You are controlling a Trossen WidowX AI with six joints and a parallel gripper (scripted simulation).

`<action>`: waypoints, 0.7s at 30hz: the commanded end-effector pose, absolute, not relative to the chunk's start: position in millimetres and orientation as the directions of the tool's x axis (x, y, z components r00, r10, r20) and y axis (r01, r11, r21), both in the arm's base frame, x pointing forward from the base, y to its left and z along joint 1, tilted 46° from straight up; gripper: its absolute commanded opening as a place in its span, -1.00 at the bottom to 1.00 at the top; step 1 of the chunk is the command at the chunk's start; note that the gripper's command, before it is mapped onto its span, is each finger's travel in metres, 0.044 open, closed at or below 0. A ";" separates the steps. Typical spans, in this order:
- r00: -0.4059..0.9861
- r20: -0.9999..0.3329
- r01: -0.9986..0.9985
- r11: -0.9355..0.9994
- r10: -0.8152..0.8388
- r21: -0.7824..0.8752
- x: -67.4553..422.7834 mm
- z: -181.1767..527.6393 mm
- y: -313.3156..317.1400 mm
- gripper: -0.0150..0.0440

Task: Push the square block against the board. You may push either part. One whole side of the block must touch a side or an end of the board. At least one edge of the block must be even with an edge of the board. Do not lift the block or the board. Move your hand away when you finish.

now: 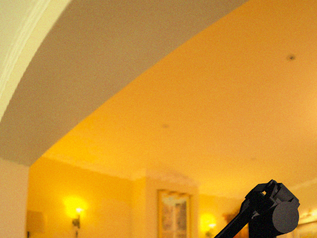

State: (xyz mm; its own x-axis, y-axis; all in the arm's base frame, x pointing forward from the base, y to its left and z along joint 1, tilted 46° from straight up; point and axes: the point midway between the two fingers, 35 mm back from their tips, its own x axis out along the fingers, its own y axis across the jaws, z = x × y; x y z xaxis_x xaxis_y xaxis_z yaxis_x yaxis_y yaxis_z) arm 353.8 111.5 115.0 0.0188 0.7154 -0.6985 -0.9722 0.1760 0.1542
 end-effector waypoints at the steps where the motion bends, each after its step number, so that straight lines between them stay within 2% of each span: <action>1: 0.014 -0.697 -0.972 0.174 0.717 0.160 351.1 109.8 108.6 -0.49; 21: 0.013 -0.697 -0.972 0.174 0.717 0.161 346.4 97.8 97.3 -0.49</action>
State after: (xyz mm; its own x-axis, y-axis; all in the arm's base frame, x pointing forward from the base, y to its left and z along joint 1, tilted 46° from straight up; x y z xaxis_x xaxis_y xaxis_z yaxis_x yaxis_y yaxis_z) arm 348.5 98.9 101.1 0.0168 0.7150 -0.6990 -0.9720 0.1757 0.1563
